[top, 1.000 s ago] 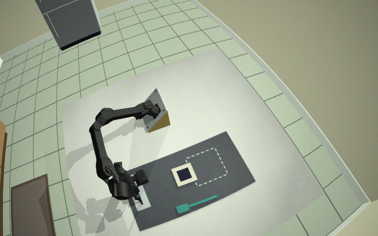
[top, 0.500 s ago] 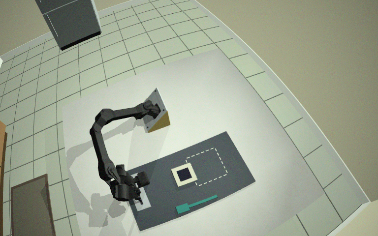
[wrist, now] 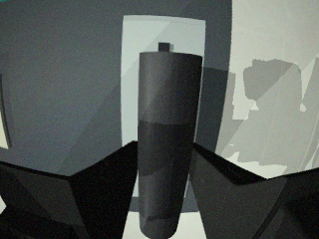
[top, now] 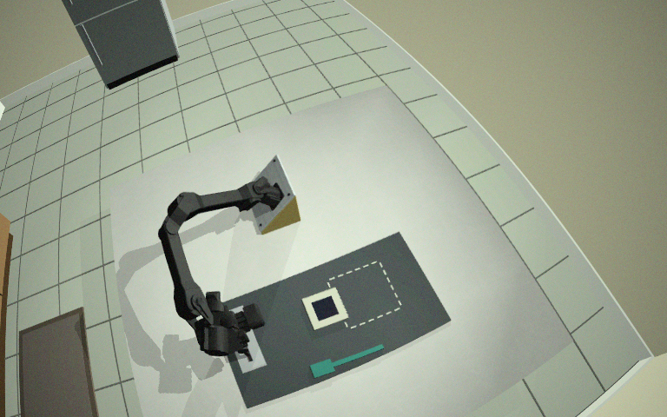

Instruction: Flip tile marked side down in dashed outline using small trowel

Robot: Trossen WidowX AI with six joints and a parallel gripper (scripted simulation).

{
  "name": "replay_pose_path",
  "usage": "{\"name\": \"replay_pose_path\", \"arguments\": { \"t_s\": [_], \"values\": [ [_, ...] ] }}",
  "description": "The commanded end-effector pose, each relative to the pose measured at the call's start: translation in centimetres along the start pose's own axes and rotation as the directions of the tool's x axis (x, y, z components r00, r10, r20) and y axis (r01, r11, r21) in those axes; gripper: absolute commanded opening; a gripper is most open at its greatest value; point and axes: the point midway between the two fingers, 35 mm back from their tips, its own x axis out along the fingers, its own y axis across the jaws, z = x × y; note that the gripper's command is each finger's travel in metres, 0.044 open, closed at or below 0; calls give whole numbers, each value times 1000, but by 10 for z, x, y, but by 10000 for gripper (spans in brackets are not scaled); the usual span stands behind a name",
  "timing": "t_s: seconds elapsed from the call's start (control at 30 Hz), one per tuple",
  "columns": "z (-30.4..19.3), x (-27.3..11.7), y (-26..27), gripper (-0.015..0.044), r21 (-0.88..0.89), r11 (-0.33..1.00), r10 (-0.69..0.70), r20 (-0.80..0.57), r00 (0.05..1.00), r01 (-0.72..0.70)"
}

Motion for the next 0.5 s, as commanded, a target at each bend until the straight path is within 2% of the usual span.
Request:
{"name": "replay_pose_path", "arguments": {
  "t_s": [0.0,0.47],
  "values": [
    [0,1,0,130,-1,1000,1,0,1000,-1],
    [0,1,0,130,-6,1000,1,0,1000,-1]
  ]
}}
